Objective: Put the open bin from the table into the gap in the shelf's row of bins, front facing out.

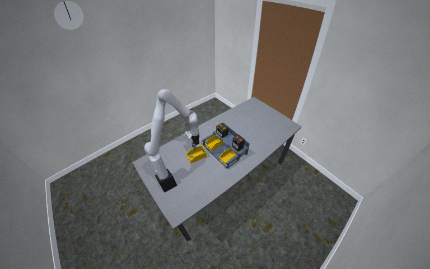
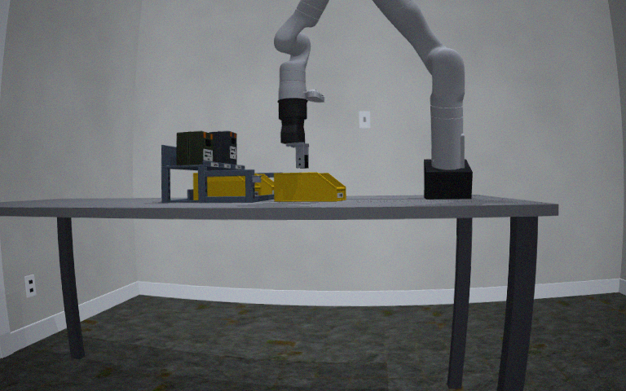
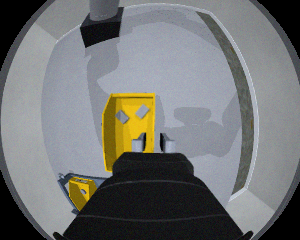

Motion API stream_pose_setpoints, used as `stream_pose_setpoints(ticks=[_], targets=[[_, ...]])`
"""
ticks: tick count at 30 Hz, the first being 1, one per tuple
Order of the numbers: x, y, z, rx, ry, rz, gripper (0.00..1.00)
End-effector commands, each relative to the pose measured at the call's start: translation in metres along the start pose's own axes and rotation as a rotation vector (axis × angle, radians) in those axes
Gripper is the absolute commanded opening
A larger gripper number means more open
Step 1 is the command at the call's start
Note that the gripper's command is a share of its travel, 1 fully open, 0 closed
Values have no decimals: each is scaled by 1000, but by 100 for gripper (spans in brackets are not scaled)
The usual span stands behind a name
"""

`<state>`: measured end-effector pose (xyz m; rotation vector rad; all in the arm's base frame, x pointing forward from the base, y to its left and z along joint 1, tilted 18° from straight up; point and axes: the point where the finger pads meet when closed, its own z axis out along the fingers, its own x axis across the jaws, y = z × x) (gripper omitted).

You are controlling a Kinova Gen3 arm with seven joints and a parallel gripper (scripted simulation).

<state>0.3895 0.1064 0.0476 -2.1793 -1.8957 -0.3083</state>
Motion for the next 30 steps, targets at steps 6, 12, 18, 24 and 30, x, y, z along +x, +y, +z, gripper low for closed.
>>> stream_pose_setpoints(ticks=[6, 12, 18, 24, 30], targets=[[0, 1, 1, -2, 0, 0, 55], [0, 1, 4, -2, 0, 0, 55], [0, 1, 8, -2, 0, 0, 55], [0, 1, 15, -2, 0, 0, 55], [0, 1, 23, -2, 0, 0, 55]])
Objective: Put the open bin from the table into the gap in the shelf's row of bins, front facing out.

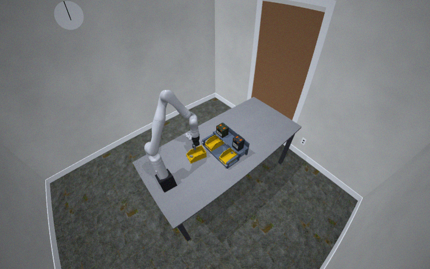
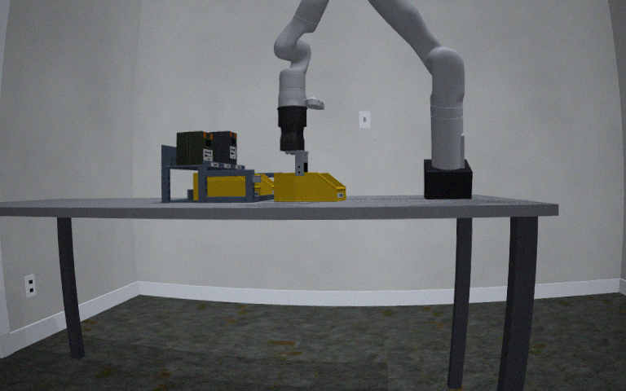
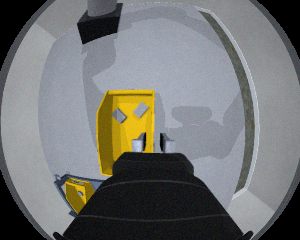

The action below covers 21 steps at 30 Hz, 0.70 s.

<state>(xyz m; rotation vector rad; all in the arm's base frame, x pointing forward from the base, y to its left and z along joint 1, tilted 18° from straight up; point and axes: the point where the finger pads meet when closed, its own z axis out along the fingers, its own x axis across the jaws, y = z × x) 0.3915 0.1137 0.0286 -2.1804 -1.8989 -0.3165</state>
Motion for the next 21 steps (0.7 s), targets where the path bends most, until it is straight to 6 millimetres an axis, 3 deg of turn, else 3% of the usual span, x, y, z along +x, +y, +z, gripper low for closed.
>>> stream_pose_setpoints(ticks=[1, 21], targets=[[-1, -1, 4, 4, -1, 2, 55], [-1, -1, 20, 4, -1, 2, 55]])
